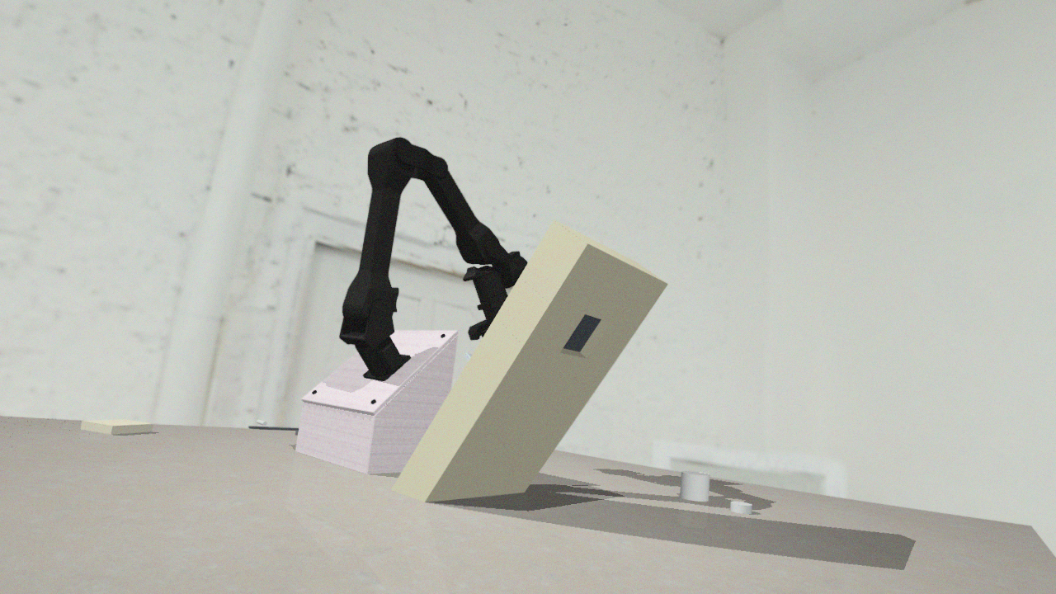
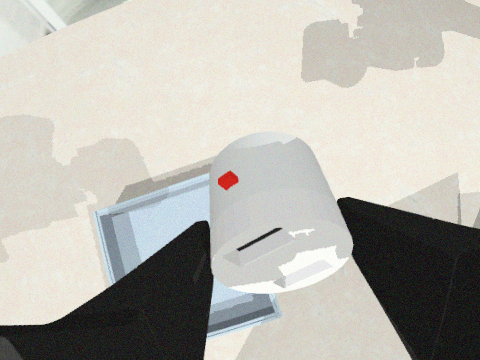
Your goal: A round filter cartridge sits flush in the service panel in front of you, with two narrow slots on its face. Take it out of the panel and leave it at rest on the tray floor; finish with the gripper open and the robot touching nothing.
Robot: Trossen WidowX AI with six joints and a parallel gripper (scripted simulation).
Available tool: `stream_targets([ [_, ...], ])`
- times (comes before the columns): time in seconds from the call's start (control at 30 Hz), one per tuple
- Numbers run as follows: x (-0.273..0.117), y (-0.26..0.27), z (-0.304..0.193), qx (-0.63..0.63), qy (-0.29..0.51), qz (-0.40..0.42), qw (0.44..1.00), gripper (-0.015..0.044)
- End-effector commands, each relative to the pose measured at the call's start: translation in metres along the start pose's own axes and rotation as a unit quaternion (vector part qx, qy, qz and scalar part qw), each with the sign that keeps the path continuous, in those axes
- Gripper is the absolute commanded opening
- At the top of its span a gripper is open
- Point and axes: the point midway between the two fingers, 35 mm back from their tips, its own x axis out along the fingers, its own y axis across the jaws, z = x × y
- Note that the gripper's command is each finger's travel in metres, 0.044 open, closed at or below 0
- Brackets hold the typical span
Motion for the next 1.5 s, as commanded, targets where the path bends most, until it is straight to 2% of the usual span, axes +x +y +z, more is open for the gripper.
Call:
stream_targets([
  [0.0,0.014,0.019,-0.012,-0.041,0.001,0.018,0.999,0.0],
  [0.4,0.053,0.077,-0.058,-0.13,0.003,0.088,0.988,0.0],
  [0.57,0.056,0.078,-0.06,-0.132,0.003,0.089,0.987,0.0],
  [1.17,0.113,0.079,-0.095,-0.132,0.004,0.089,0.987,0.0],
  [1.33,0.117,0.079,-0.098,-0.132,0.004,0.089,0.987,0.0],
  [1.47,0.116,0.078,-0.097,-0.134,0.006,0.087,0.987,0.0105],
])
